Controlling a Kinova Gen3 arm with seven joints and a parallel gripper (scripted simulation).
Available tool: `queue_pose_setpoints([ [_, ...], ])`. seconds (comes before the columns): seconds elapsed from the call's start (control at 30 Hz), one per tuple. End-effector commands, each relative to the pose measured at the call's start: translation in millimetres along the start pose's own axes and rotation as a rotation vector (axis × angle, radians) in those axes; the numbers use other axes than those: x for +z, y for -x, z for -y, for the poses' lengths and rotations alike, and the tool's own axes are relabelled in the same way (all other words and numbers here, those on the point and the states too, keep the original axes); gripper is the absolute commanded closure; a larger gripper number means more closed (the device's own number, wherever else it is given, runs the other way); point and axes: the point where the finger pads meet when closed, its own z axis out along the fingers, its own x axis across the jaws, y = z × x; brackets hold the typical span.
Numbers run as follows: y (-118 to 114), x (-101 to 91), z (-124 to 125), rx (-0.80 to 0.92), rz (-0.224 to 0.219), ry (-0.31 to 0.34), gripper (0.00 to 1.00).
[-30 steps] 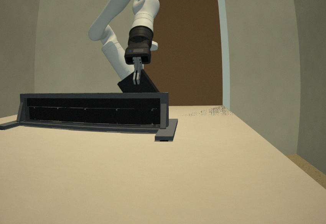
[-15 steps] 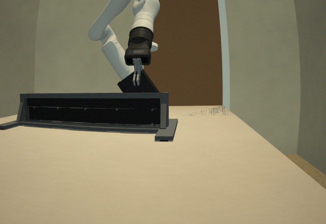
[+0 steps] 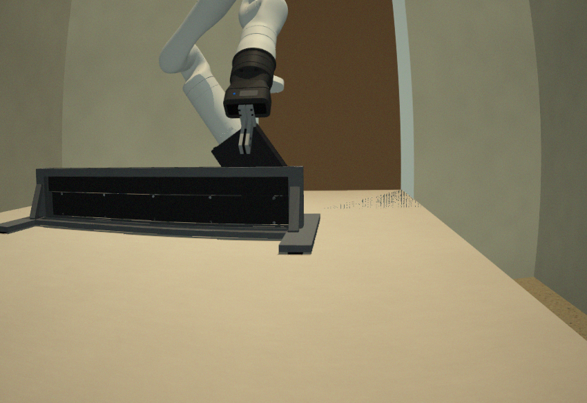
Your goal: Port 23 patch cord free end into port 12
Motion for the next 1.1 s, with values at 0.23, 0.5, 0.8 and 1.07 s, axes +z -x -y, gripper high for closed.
queue_pose_setpoints([
  [0.23,2,0.7,-4,0.0,0.005,0.007,1.0],
  [0.5,1,0.4,-4,-0.001,0.004,0.007,1.0],
  [0.8,1,0.0,-4,-0.003,0.003,0.006,1.0],
  [1.07,2,-10.8,-2,-0.002,0.005,0.004,1.0],
])
